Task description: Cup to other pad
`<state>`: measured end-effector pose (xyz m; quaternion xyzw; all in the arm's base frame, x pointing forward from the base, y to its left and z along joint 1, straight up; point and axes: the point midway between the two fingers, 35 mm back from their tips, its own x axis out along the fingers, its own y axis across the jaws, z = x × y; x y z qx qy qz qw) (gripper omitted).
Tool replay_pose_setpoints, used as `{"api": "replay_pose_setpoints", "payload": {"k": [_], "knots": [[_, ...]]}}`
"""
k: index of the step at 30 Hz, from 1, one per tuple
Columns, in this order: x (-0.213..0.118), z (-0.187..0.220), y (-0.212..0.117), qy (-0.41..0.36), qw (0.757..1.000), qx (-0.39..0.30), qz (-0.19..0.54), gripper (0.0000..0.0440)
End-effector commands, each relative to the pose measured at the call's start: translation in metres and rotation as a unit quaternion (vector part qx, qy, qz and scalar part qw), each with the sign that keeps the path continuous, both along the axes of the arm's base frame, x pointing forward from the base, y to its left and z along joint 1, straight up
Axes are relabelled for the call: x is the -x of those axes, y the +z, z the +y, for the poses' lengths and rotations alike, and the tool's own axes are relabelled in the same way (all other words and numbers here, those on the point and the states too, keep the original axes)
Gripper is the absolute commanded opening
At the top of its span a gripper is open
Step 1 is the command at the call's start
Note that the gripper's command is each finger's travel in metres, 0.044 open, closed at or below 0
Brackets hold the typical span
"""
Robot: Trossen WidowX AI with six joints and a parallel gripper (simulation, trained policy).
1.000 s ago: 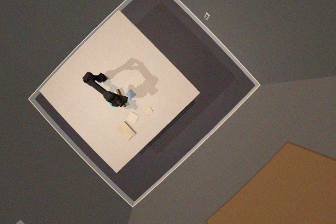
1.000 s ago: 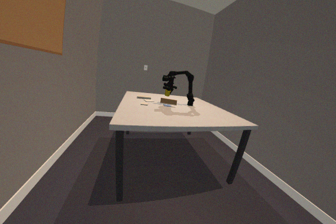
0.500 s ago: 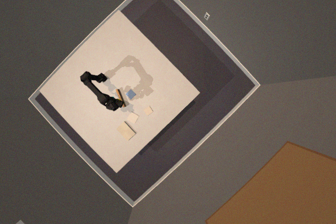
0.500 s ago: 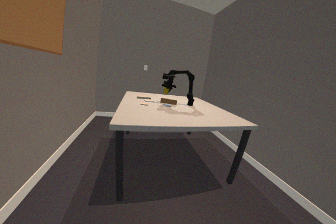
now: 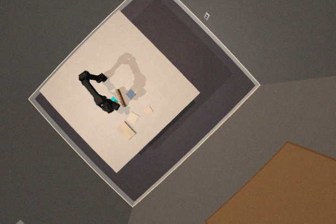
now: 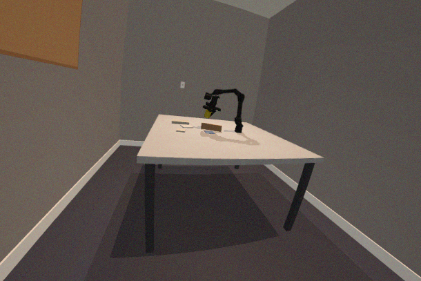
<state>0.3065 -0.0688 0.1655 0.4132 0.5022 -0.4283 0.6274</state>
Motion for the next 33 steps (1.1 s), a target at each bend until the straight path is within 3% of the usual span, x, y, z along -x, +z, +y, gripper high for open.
{"api": "replay_pose_setpoints", "payload": {"k": [1, 33], "knots": [[0.004, -0.010, -0.002, -0.011, 1.000, 0.004, -0.008, 0.0000], [0.045, -0.034, -0.074, -0.078, 0.997, -0.001, -0.003, 0.0014]]}}
